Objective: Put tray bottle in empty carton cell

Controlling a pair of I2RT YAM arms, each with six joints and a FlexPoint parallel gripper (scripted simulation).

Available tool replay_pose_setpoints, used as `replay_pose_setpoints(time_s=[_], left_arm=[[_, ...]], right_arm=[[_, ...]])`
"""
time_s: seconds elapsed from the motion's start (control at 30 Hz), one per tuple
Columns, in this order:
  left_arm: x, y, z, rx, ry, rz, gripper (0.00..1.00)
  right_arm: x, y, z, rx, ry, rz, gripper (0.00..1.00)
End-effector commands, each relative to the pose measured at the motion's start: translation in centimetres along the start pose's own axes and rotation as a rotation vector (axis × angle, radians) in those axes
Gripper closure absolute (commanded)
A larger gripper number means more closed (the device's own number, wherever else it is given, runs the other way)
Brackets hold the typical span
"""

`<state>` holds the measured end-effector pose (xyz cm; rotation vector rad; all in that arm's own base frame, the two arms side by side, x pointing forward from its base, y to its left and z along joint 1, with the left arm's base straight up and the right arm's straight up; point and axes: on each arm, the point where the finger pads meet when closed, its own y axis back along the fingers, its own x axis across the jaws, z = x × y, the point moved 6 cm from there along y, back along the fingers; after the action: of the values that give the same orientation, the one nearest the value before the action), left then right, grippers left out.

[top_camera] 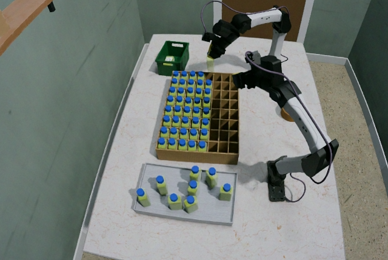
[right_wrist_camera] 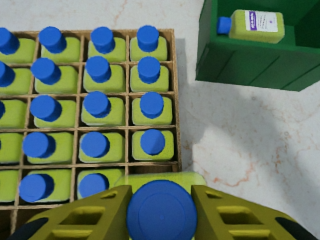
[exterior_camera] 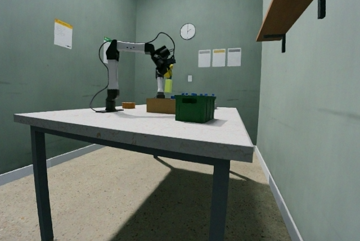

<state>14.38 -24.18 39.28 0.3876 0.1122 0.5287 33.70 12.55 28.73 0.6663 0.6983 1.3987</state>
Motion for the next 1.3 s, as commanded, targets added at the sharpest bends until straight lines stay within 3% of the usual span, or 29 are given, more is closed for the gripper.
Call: replay_pose_setpoints(time_s=[0.0, 0.77, 1.27], left_arm=[[-0.5, 0.7, 2.4, -0.085, -0.016, -0.022, 0.13], [-0.6, -0.8, 2.2, -0.044, -0.018, -0.026, 0.13], [-0.6, -0.8, 2.2, -0.044, -0.018, -0.025, 0.13]], right_arm=[[0.1, 1.4, 1.4, -0.115, -0.028, 0.061, 0.84], [0.1, -1.4, -1.5, -0.091, -0.016, 0.049, 0.84], [0.5, -1.0, 0.2, -0.085, -0.011, 0.048, 0.84]])
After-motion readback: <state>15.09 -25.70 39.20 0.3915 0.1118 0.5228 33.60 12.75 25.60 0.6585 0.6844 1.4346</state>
